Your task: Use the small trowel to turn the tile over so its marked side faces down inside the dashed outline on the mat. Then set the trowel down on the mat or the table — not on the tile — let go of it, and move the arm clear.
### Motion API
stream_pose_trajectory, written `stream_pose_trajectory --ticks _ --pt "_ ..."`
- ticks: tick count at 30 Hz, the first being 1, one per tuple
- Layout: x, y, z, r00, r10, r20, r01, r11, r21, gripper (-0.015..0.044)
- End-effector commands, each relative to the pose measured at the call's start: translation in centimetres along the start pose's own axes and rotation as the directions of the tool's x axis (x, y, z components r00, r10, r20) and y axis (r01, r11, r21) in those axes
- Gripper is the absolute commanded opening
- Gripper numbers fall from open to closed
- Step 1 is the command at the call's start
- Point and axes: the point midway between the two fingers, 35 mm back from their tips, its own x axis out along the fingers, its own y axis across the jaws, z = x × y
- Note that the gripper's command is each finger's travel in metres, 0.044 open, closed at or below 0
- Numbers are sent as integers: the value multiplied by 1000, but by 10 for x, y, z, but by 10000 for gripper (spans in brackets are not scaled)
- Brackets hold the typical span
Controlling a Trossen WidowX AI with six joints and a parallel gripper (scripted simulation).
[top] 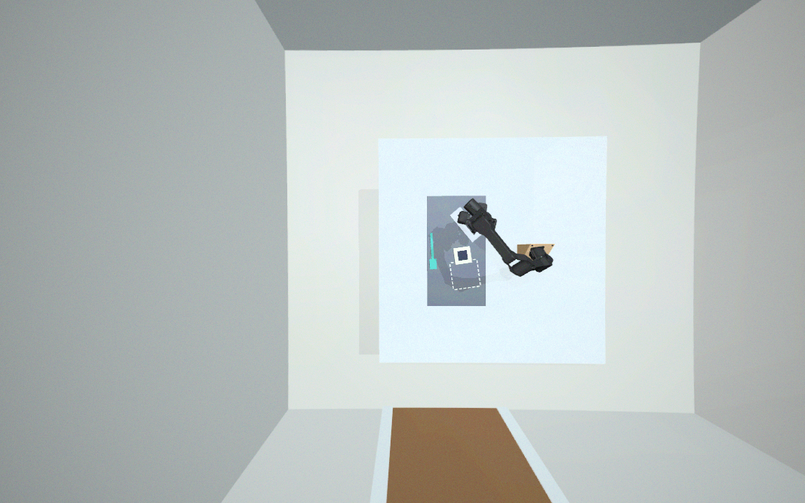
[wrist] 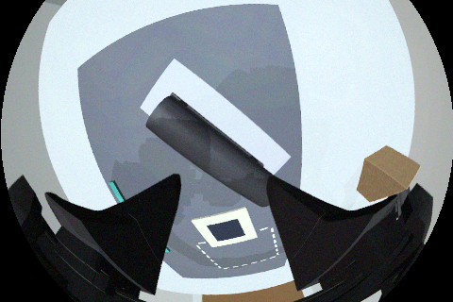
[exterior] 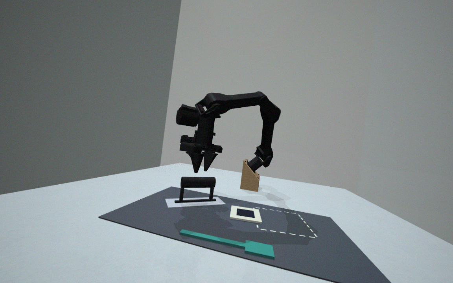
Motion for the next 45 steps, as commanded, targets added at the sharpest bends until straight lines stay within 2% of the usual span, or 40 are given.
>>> stream_pose_trajectory --ticks 1,10,20,33,45 --pt "-1 1 0 1000 1 6 -1 989 150 270" --pt "-1 1 1 1000 1 6 -3 895 446 270" --pt "-1 2 1 1000 1 6 -5 690 724 270" --pt "-1 2 1 1000 1 6 -6 306 952 270" --pt "-1 3 1 1000 1 7 -6 -105 994 270"
